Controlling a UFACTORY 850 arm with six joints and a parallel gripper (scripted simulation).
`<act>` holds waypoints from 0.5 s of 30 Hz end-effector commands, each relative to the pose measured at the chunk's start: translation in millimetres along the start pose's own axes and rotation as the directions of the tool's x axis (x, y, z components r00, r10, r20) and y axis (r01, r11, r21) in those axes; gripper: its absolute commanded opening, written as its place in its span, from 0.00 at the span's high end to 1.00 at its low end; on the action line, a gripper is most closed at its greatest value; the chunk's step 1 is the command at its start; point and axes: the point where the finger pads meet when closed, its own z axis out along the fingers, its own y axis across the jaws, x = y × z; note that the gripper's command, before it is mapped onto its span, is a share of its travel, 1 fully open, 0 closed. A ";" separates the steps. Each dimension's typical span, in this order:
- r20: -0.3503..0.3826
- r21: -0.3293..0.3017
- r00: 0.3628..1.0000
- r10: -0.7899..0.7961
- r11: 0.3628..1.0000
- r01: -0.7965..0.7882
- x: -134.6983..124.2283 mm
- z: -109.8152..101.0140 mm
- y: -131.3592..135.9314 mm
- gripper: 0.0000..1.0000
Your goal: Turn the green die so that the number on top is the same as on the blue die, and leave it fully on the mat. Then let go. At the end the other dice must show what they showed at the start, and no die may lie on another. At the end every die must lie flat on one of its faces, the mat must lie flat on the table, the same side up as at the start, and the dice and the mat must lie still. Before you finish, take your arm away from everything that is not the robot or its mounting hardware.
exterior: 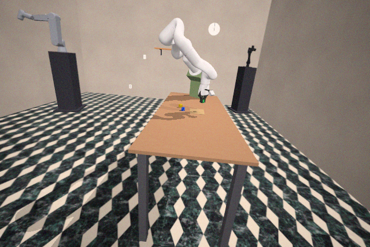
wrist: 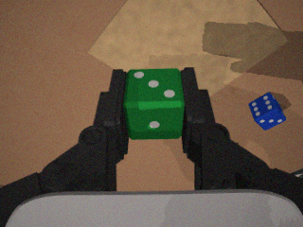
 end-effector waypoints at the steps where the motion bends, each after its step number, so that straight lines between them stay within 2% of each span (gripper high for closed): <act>1: -0.013 0.000 0.986 0.165 0.986 -0.165 -17.2 1.6 32.5 0.73; 9: -0.029 -0.003 0.985 0.170 0.985 -0.170 -18.1 2.0 34.1 0.73; 12: -0.073 -0.005 0.983 0.169 0.985 -0.170 -18.3 2.5 34.7 0.73; 15: -0.151 0.000 0.974 0.169 0.985 -0.171 -18.1 1.7 33.7 0.73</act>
